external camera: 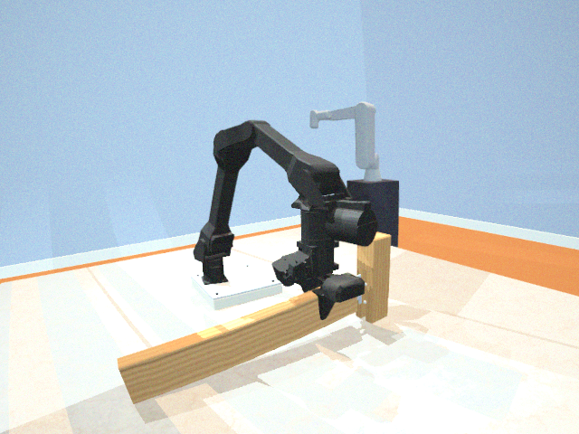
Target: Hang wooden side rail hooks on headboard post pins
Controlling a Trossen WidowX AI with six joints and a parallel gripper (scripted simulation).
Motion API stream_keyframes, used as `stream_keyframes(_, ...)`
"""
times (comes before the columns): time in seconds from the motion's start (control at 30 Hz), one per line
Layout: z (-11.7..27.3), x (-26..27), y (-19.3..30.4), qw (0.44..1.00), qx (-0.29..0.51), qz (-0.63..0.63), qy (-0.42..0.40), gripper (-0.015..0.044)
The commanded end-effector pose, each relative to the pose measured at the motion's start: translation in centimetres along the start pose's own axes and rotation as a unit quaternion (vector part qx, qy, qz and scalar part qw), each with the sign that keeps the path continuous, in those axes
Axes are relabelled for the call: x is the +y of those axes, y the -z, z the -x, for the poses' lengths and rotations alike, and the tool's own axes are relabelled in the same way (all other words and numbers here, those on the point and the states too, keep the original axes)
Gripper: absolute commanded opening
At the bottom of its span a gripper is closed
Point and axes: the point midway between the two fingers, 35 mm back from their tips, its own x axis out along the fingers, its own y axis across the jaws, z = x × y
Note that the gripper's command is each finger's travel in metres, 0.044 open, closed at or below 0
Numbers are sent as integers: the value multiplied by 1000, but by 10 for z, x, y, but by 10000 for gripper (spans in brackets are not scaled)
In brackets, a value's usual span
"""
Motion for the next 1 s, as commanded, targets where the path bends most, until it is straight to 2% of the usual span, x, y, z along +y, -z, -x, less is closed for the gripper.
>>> stream_keyframes(0.0,4,1,2,1000,3,-3,-5,0)
stream_keyframes(0.97,2,2,5,1000,3,-3,-5,0)
